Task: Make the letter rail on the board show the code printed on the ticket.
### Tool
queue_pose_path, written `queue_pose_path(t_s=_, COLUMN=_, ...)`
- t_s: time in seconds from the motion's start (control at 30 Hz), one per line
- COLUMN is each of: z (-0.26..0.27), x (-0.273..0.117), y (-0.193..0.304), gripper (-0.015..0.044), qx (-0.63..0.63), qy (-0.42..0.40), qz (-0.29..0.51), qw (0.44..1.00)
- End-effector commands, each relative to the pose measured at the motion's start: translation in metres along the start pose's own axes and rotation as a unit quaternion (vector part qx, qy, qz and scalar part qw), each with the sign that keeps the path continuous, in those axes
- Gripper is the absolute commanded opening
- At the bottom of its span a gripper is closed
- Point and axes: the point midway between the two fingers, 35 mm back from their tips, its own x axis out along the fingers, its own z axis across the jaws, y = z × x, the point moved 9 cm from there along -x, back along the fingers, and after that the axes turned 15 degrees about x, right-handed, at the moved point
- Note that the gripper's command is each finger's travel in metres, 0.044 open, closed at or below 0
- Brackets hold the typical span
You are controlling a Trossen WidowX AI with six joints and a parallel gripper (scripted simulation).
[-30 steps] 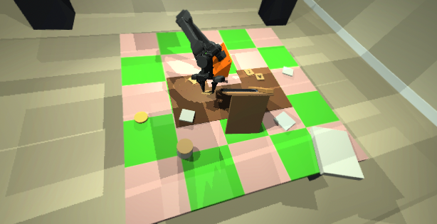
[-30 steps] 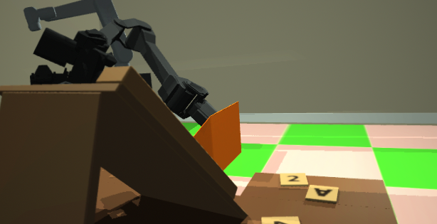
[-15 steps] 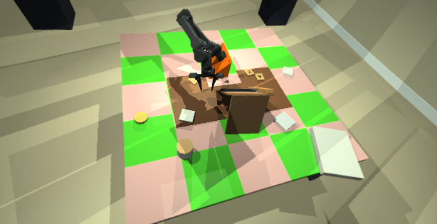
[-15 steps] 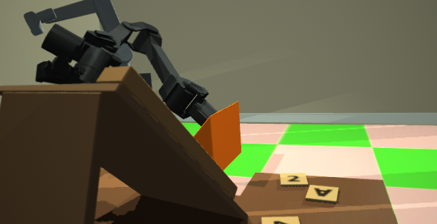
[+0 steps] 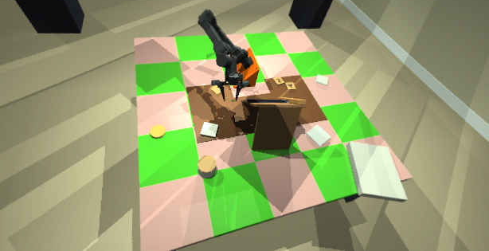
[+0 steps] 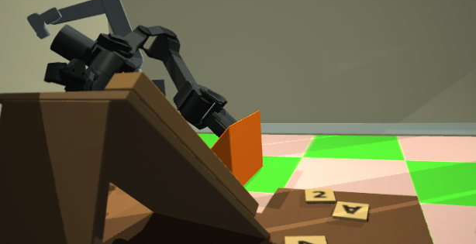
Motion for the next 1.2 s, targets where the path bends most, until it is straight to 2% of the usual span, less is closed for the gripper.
queue_pose_path(t_s=0.0, z=0.001, x=0.0, y=0.0, gripper=0.0, qx=-0.004, qy=-0.001, qz=-0.003, qw=1.0)
queue_pose_path(t_s=1.17, z=0.018, x=0.001, y=0.007, gripper=0.0, qx=-0.004, qy=-0.001, qz=-0.002, qw=1.0)
